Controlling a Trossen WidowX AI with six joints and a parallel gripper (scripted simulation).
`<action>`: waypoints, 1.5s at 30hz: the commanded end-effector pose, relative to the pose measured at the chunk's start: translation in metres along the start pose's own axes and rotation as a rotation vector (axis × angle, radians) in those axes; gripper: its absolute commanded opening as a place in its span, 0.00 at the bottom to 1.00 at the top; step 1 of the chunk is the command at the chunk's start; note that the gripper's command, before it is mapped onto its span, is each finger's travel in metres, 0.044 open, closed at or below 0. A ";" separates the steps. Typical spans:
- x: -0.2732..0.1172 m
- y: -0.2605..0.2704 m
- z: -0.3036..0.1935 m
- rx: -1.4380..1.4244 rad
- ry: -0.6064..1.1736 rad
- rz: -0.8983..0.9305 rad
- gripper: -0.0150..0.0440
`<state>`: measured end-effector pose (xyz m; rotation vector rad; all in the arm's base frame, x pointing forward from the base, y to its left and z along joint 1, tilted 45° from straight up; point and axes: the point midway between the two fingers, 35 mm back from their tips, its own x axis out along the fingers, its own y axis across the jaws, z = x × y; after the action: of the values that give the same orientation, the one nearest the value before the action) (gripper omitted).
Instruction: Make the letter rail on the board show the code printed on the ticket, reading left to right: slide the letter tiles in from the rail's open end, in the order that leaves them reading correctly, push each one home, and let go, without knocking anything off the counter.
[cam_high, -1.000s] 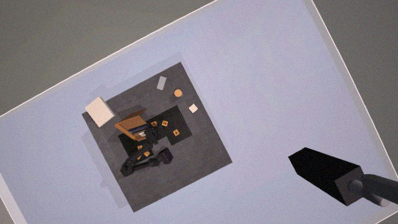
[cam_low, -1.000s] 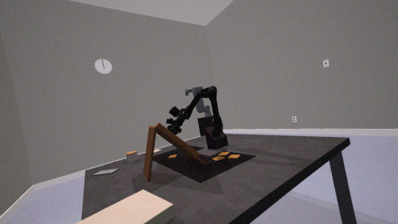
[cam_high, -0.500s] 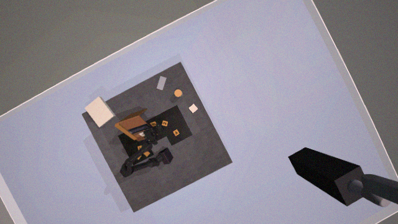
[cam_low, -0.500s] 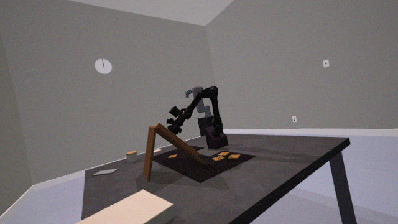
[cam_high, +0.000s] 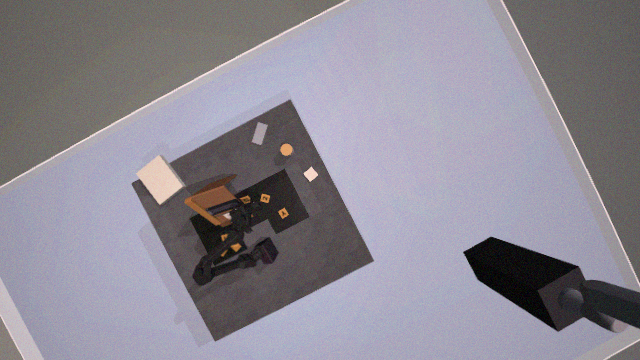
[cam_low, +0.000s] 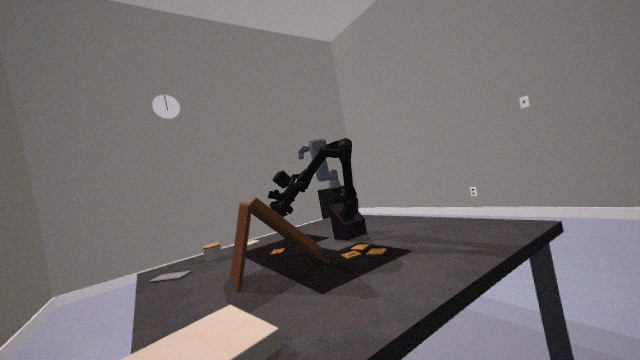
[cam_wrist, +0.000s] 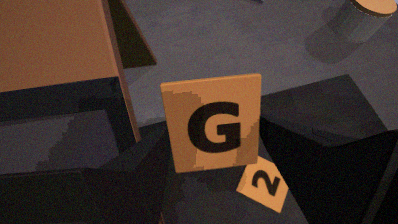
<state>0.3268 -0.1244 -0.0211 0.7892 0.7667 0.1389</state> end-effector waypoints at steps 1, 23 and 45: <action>-0.001 0.003 0.002 -0.004 -0.008 -0.003 0.25; -0.001 0.014 0.003 -0.003 -0.008 -0.002 0.25; -0.001 0.025 0.003 -0.003 -0.008 -0.002 0.25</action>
<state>0.3306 -0.1085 -0.0055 0.7908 0.7678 0.1392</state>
